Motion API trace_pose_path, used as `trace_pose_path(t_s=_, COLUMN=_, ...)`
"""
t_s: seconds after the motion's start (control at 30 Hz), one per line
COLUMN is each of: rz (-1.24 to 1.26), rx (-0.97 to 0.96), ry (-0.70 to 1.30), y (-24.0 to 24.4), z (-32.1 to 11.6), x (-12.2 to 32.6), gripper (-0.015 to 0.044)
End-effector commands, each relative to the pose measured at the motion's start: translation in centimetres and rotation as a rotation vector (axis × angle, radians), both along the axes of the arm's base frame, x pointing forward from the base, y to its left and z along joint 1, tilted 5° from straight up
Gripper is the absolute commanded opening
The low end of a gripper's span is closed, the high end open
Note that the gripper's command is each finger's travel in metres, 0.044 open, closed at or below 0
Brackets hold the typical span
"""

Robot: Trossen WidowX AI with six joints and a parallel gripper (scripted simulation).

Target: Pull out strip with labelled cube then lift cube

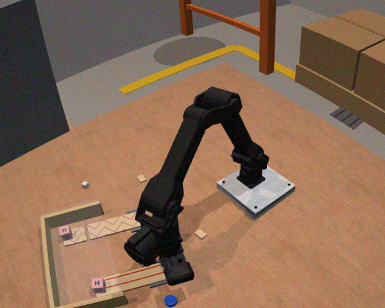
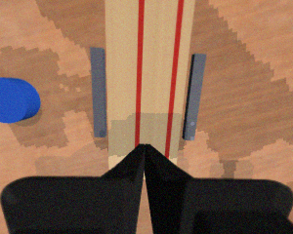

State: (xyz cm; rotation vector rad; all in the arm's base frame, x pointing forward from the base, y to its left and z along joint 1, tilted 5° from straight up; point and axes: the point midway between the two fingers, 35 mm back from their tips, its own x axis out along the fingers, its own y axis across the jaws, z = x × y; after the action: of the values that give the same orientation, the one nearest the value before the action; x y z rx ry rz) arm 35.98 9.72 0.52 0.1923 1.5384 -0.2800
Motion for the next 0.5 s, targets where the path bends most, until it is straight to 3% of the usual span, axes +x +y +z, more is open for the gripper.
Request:
trace_pose_path(t_s=0.0, rz=0.000, rx=0.002, ry=0.025, y=0.3, z=-0.6, x=-1.2, gripper=0.0000)
trace_pose_path(t_s=0.47, rz=0.000, rx=0.002, ry=0.027, y=0.9, z=-0.7, x=-3.3, gripper=0.0000)
